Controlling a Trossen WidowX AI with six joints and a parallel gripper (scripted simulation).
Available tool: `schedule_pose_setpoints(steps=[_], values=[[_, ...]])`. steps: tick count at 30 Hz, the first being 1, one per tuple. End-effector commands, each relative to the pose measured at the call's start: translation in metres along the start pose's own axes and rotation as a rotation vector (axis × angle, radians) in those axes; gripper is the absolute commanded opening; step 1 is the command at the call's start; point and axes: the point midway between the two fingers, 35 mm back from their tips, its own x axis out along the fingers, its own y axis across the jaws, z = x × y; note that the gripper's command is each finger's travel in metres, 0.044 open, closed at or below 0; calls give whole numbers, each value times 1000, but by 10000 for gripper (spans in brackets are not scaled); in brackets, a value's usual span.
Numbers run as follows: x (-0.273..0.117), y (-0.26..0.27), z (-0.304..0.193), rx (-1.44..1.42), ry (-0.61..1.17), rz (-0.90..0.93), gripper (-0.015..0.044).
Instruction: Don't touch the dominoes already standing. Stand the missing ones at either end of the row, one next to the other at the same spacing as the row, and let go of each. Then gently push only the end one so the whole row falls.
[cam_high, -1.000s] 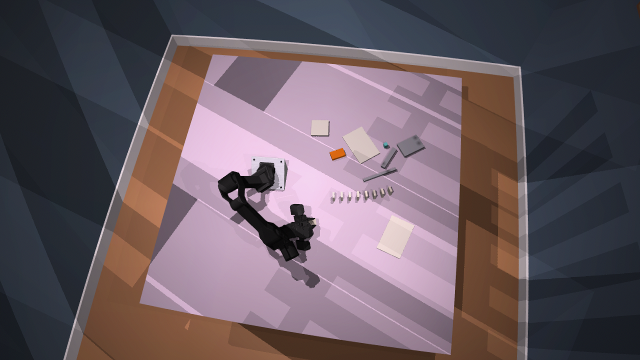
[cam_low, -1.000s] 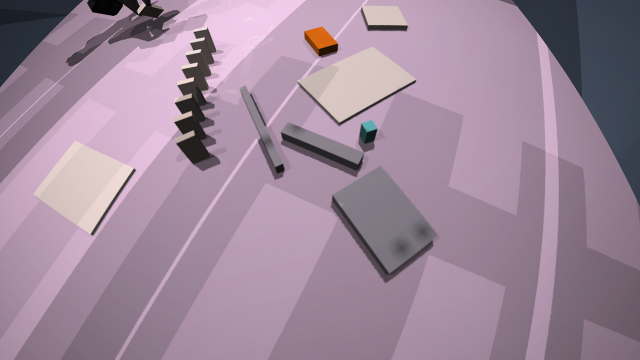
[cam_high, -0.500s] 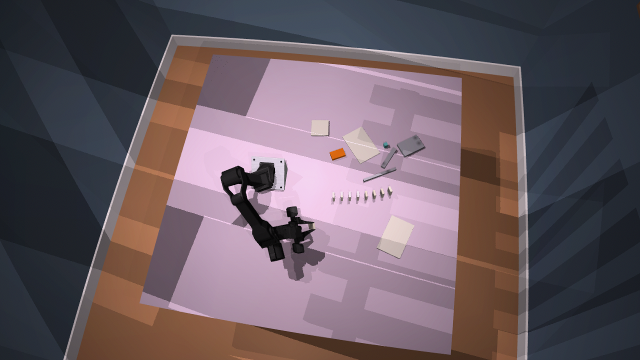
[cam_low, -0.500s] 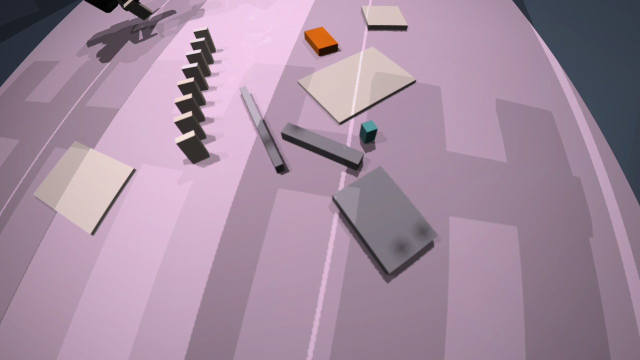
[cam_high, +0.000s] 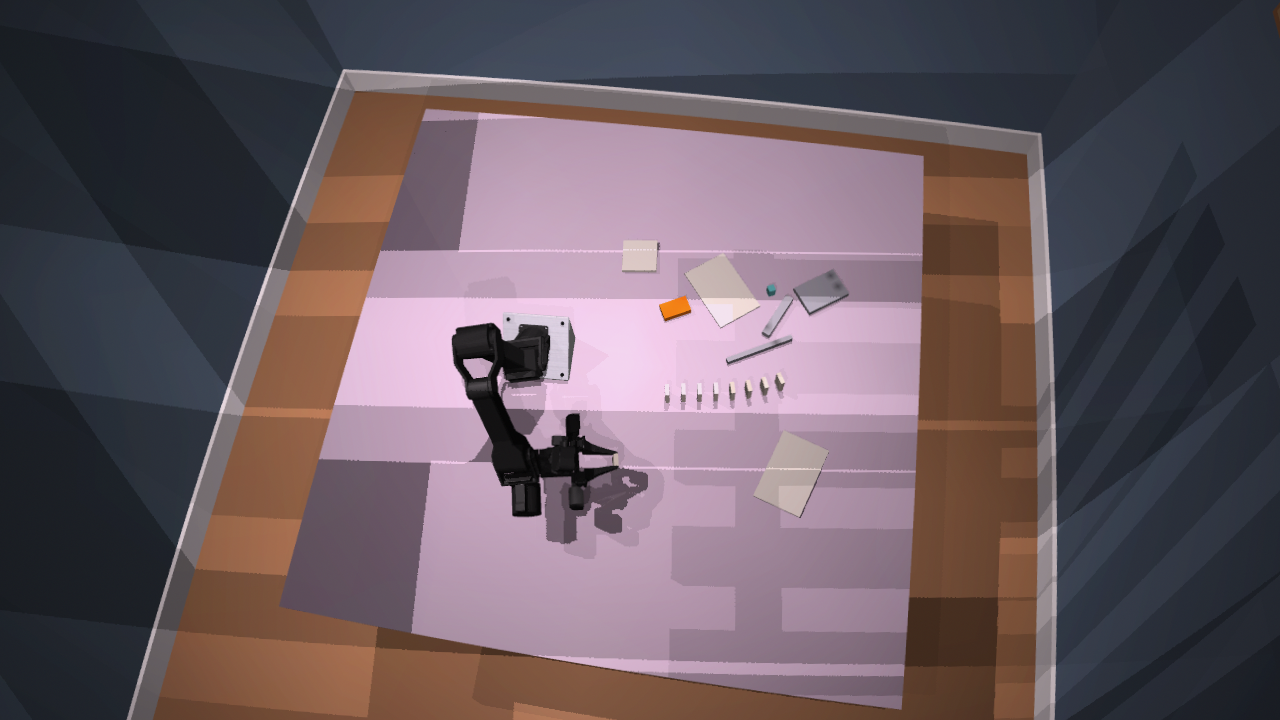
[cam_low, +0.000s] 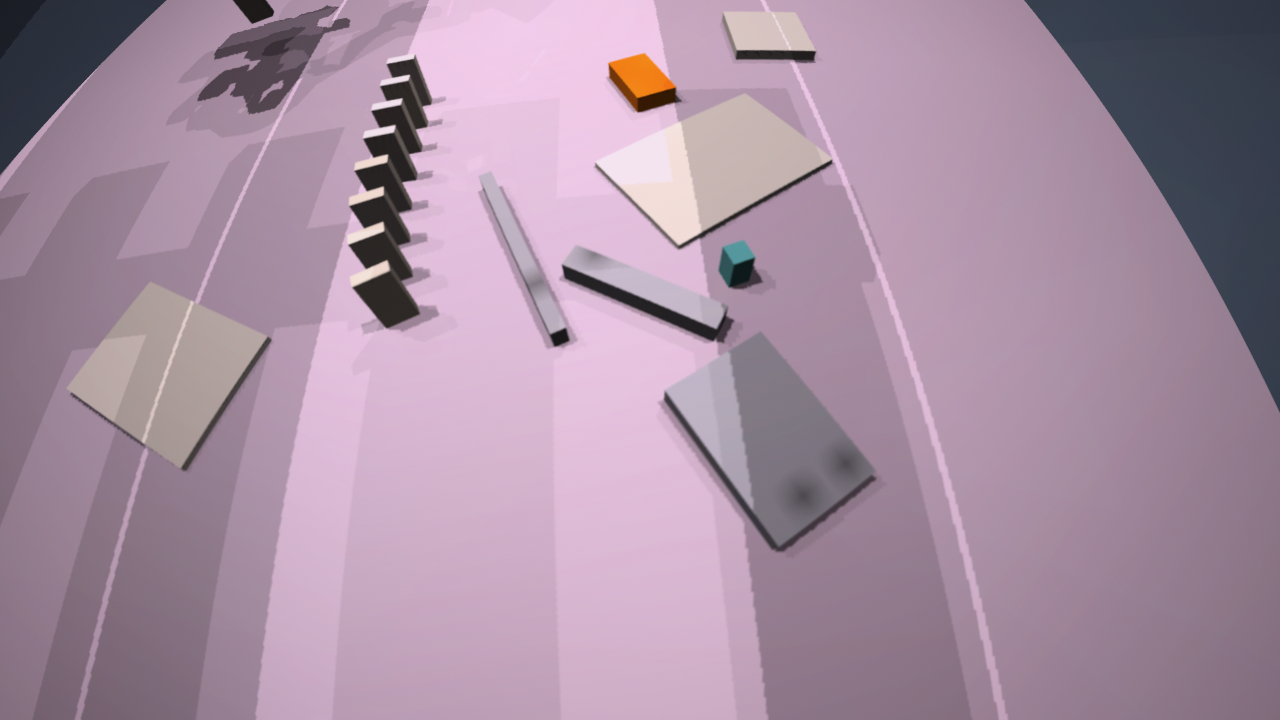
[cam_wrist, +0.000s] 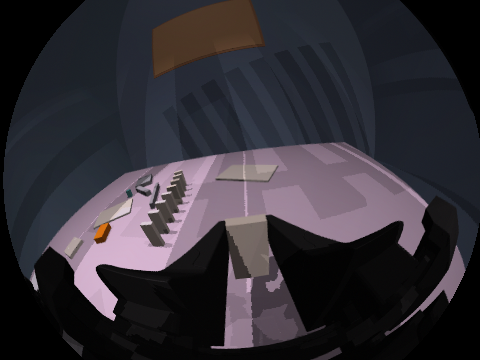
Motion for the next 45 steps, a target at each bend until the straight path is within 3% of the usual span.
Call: schedule_pose_setpoints(steps=[1,23,45], values=[[-9,-1,5,-75,-60,-46,107],[-9,-1,4,-78,-62,-48,107],[9,-7,-62,-69,-59,-47,107]])
